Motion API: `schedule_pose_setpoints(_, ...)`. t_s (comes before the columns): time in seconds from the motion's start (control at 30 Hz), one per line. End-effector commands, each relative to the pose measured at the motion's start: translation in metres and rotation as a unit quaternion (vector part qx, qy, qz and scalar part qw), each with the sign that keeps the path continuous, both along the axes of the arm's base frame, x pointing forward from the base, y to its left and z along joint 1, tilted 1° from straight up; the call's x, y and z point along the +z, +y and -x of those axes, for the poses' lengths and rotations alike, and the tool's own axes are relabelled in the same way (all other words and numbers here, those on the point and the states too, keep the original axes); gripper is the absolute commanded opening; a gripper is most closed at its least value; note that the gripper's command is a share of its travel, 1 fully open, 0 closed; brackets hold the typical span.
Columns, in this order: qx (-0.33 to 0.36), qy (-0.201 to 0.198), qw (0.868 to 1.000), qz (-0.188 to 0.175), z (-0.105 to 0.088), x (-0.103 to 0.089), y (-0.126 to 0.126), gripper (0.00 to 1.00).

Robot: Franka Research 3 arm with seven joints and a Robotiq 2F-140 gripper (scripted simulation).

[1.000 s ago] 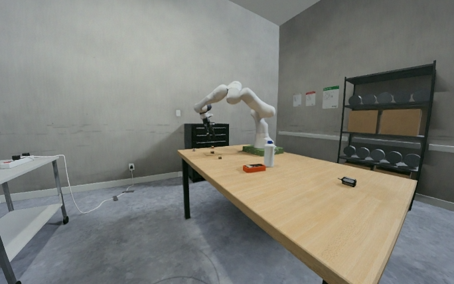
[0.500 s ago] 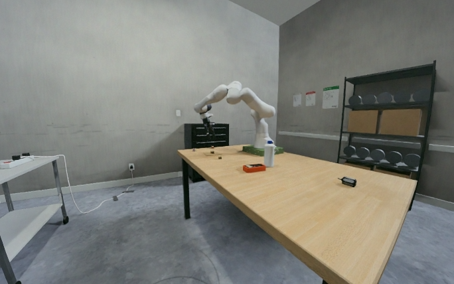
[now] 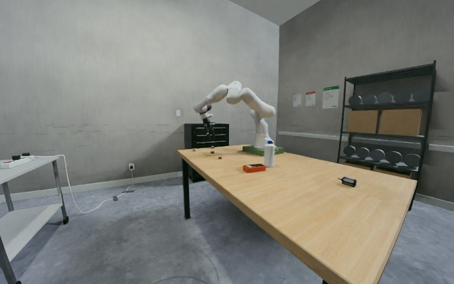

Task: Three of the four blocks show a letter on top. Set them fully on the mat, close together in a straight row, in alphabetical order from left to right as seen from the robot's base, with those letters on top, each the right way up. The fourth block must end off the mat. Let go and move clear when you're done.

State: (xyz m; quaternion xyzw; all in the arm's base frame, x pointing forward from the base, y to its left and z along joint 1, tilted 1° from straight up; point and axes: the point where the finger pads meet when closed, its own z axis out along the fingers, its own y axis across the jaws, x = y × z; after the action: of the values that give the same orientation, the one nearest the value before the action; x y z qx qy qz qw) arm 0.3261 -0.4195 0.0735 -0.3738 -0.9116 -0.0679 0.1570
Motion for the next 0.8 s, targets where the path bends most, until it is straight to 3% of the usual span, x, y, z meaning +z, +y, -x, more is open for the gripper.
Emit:
schedule_pose_setpoints(0.0,0.003,0.000,1.000,0.001,0.000,0.001,-0.001,1.00)
schedule_pose_setpoints(0.2,-0.009,0.002,1.000,0.008,-0.007,0.000,0.009,1.00)
schedule_pose_setpoints(0.4,-0.065,0.004,0.996,0.055,-0.044,0.003,0.060,1.00)
schedule_pose_setpoints(0.6,-0.072,0.003,0.996,0.061,-0.048,0.004,0.067,1.00)
schedule_pose_setpoints(0.77,-0.105,-0.003,0.991,0.086,-0.065,0.007,0.097,1.00)
